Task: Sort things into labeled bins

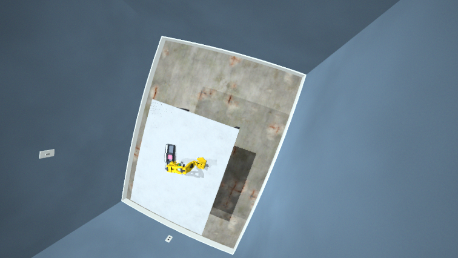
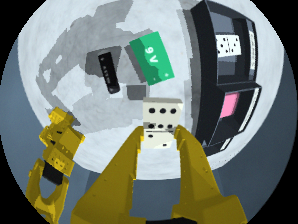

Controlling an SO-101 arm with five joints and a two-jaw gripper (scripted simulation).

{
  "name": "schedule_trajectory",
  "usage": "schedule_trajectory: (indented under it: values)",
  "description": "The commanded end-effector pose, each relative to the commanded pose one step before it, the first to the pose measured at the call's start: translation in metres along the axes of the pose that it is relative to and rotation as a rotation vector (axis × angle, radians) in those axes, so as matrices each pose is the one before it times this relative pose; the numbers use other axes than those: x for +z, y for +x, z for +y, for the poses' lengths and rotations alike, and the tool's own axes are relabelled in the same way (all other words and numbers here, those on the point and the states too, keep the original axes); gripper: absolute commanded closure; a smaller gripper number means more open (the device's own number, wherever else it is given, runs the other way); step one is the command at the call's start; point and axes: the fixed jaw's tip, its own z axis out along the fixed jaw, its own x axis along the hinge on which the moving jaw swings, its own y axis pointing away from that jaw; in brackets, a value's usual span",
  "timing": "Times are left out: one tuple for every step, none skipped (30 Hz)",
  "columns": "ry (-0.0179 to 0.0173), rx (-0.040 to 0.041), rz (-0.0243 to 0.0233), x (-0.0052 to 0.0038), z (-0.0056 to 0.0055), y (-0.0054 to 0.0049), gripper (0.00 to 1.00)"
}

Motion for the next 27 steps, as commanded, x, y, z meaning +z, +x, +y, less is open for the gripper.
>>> schedule_trajectory:
  values:
    - [0.03475,0.02648,-0.0166,-0.007685,-0.00593,-0.00539,1.0]
    - [0.00007,0.00198,-0.00007,-0.000029,-0.00012,-0.00019,1.0]
    - [0.00003,0.00079,-0.00002,-0.000009,-0.00005,-0.00008,1.0]
    - [0.0,0.00009,0.0,-0.000006,0.0,-0.00001,1.0]
    - [0.0,0.0,0.0,0.0,0.0,0.0,1.0]
    - [0.0,0.0,0.0,0.0,0.0,0.0,1.0]
    - [0.00002,0.00014,-0.00001,-0.000003,-0.00001,-0.00001,1.0]
    - [0.0001,0.00079,-0.00005,-0.000027,-0.00006,-0.00007,1.0]
    - [0.00029,0.00195,-0.00013,-0.000065,-0.00016,-0.00018,1.0]
    - [0.00049,0.00358,-0.00027,-0.000114,-0.0003,-0.00032,1.0]
    - [0.00076,0.00547,-0.00036,-0.000179,-0.00045,-0.00049,1.0]
    - [0.00102,0.00751,-0.00056,-0.000237,-0.00061,-0.00068,1.0]
    - [0.00132,0.00968,-0.00072,-0.000306,-0.00078,-0.00088,1.0]
    - [0.00158,0.01178,-0.00091,-0.000362,-0.00093,-0.00109,1.0]
    - [0.00185,0.01383,-0.00107,-0.000412,-0.00106,-0.00129,1.0]
    - [0.00208,0.01571,-0.00129,-0.000449,-0.00118,-0.00148,1.0]
    - [0.00225,0.01735,-0.00146,-0.000485,-0.00126,-0.00166,1.0]
    - [0.00241,0.01873,-0.00166,-0.000492,-0.00131,-0.00182,1.0]
    - [0.00248,0.0198,-0.0018,-0.000505,-0.00132,-0.00195,1.0]
    - [0.00254,0.02053,-0.00194,-0.00049,-0.00131,-0.00206,1.0]
    - [0.00251,0.02091,-0.00206,-0.000475,-0.00127,-0.00212,1.0]
    - [0.0,0.0,0.0,0.0,0.0,0.0,1.0]
    - [0.0,0.0,0.0,0.0,0.0,0.0,1.0]
    - [0.00246,0.02091,-0.00211,-0.000444,-0.00119,-0.00215,1.0]
    - [0.00235,0.02055,-0.00216,-0.00041,-0.0011,-0.00213,1.0]
    - [0.00222,0.0198,-0.00213,-0.000364,-0.00099,-0.00207,1.0]
    - [0.00202,0.01873,-0.00208,-0.000328,-0.00088,-0.00198,1.0]
